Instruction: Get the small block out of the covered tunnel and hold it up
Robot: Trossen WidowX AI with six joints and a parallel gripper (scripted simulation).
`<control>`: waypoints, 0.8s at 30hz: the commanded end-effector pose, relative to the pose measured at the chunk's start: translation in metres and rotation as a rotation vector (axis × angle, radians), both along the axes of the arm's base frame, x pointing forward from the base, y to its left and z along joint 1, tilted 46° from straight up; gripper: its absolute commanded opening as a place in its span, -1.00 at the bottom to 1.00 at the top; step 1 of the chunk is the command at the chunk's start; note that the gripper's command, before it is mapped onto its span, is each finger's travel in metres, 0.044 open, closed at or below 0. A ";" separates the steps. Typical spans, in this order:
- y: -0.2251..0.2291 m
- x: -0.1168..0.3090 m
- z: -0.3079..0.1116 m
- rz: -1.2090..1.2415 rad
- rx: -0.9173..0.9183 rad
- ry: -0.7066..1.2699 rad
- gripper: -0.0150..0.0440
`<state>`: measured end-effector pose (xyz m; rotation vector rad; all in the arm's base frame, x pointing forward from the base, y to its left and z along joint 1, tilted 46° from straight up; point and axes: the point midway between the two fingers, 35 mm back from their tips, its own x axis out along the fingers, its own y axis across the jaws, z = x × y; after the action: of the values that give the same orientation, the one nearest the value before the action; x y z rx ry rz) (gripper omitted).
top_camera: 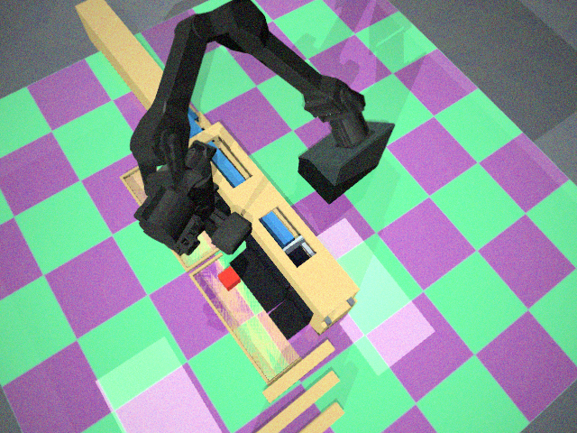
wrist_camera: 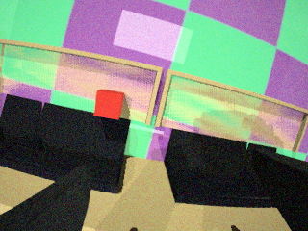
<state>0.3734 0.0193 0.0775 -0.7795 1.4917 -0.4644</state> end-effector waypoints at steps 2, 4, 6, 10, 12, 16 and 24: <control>0.037 0.004 -0.048 -0.258 0.007 -0.147 1.00; 0.037 0.004 -0.048 -0.258 0.007 -0.147 1.00; 0.037 0.004 -0.048 -0.258 0.007 -0.147 1.00; 0.037 0.004 -0.048 -0.258 0.007 -0.147 1.00; 0.037 0.004 -0.048 -0.258 0.007 -0.147 1.00; 0.035 0.005 -0.050 -0.258 0.008 -0.147 1.00; 0.027 0.007 -0.060 -0.257 0.010 -0.147 1.00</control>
<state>0.3808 0.0492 0.0220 -0.5267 1.4569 -0.6953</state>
